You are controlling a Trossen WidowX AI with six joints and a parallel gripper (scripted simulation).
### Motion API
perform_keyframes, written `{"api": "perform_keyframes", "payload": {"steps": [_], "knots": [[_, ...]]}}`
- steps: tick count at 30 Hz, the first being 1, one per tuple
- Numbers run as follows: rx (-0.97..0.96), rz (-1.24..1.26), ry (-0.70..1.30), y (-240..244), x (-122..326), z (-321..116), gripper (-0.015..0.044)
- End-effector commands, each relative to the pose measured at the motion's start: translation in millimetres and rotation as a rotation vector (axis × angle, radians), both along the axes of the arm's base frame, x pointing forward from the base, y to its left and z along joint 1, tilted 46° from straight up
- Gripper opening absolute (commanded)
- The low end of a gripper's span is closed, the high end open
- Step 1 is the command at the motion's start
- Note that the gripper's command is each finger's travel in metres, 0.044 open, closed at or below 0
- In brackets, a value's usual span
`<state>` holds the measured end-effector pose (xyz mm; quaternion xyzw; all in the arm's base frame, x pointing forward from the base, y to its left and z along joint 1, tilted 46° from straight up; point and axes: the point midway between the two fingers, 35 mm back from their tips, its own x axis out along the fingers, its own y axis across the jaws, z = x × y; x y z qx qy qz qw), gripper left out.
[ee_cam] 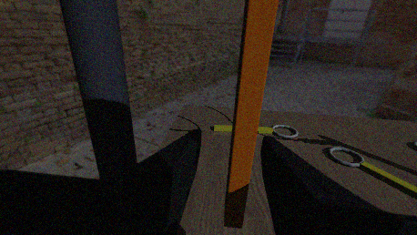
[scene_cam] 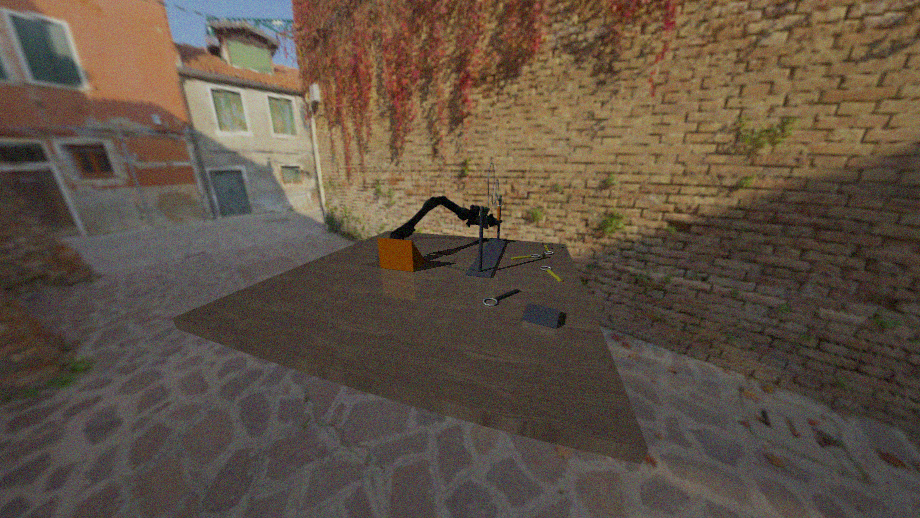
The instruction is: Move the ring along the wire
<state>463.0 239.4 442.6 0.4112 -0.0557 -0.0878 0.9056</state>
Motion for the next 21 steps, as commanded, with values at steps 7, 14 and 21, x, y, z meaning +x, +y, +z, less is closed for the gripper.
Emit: {"api": "perform_keyframes", "payload": {"steps": [7, 14, 21], "knots": [[-0.014, 0.006, 0.010, 1.0, 13.9, -6.2, 0.0160], [-0.014, 0.006, 0.010, 1.0, 13.9, -6.2, 0.0160], [-0.014, 0.006, 0.010, 1.0, 13.9, -6.2, 0.0160]]}}
